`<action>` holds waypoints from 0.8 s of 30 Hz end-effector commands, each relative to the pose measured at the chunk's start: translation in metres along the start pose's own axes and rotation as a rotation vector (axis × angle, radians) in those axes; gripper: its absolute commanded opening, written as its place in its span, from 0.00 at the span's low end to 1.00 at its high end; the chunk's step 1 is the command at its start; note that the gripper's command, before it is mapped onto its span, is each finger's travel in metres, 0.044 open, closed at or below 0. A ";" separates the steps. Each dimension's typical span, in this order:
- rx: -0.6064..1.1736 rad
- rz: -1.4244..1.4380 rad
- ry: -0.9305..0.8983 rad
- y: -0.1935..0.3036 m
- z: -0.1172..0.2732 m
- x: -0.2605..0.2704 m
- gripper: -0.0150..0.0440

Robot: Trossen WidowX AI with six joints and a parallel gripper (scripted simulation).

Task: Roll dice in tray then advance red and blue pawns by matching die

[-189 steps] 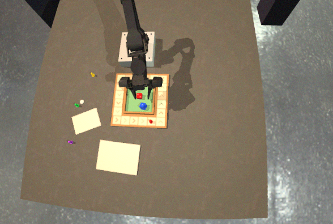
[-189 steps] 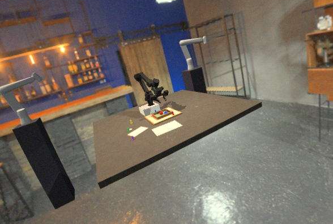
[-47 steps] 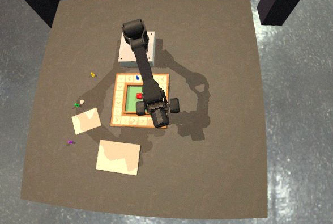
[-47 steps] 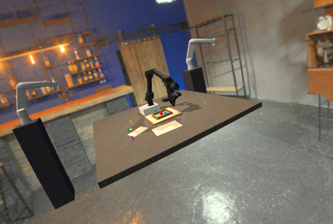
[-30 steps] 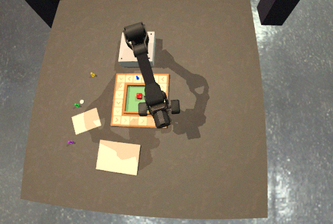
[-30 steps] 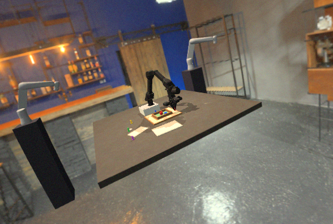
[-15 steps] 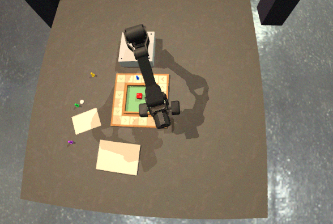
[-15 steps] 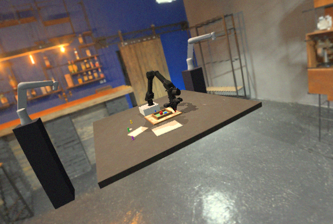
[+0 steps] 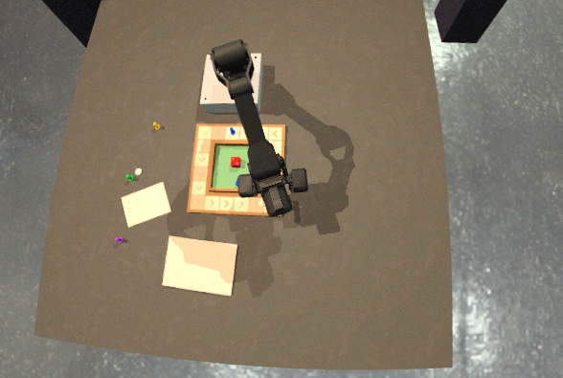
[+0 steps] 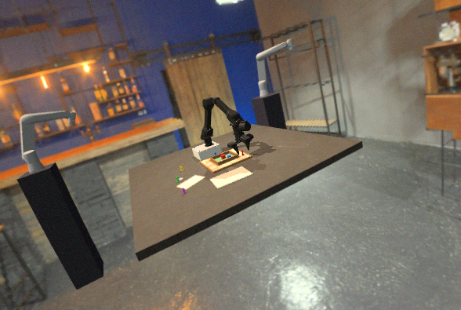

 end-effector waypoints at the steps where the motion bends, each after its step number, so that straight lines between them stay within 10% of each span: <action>1: 0.010 -0.023 0.024 0.002 0.032 -0.009 1.00; 6: 0.013 -0.025 0.024 0.003 0.042 -0.009 1.00; 15: 0.023 0.011 0.029 0.102 0.066 -0.060 0.60; 24: 0.035 0.051 0.030 0.216 0.053 -0.072 0.59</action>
Point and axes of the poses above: the point midway between the two fingers, 35 mm back from their tips, its own z axis back along the fingers, its own x axis across the jaws, y = z × x, the point moved 2 cm from there along z, back along the fingers, and after that the axes turned 13 degrees about z, right-handed, at the moved point
